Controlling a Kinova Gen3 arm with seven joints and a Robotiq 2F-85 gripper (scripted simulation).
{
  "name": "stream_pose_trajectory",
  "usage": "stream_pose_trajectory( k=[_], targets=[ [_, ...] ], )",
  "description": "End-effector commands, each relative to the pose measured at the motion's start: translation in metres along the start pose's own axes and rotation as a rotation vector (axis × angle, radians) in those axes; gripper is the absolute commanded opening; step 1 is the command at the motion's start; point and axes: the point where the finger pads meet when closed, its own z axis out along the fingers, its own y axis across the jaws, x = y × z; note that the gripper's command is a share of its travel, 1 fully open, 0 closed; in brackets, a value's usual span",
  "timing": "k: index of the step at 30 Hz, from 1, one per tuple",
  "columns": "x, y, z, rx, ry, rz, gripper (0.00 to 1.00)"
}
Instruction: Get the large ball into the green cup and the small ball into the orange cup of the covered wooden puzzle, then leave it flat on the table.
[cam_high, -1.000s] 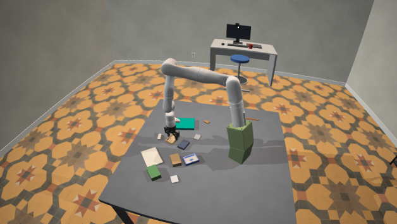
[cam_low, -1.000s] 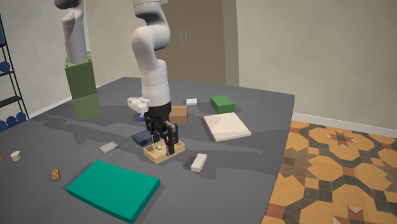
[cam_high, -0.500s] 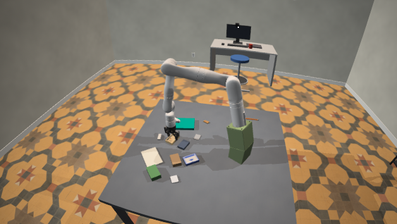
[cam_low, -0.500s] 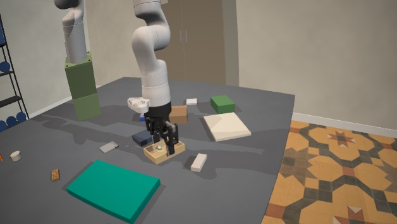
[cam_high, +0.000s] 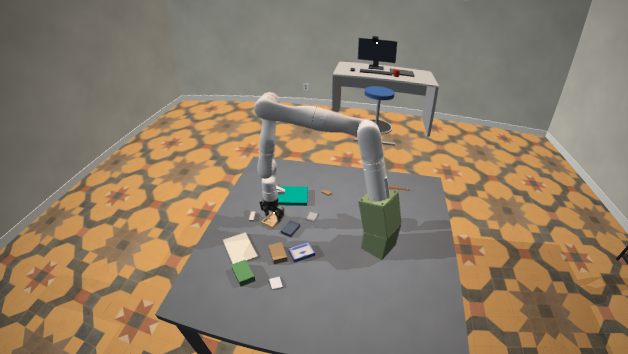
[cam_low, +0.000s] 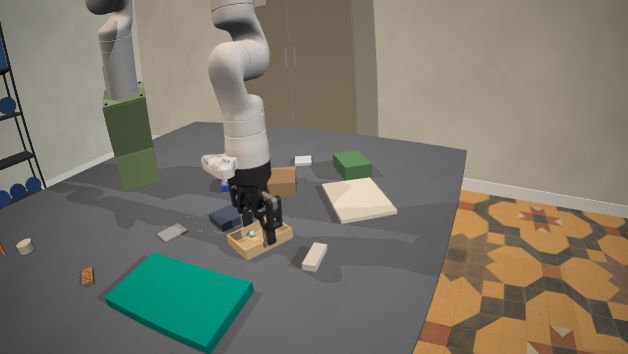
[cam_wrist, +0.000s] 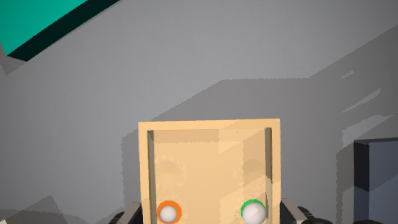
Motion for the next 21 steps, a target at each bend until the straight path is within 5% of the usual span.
stream_pose_trajectory(
  k=[1, 19, 20, 21],
  targets=[
    [-0.0011, -0.0032, 0.0011, 0.008, -0.005, -0.003, 0.72],
    [-0.0011, -0.0032, 0.0011, 0.008, -0.005, -0.003, 0.72],
    [-0.0011, -0.0032, 0.0011, 0.008, -0.005, -0.003, 0.93],
    [-0.0011, -0.0032, 0.0011, 0.008, -0.005, -0.003, 0.93]
  ],
)
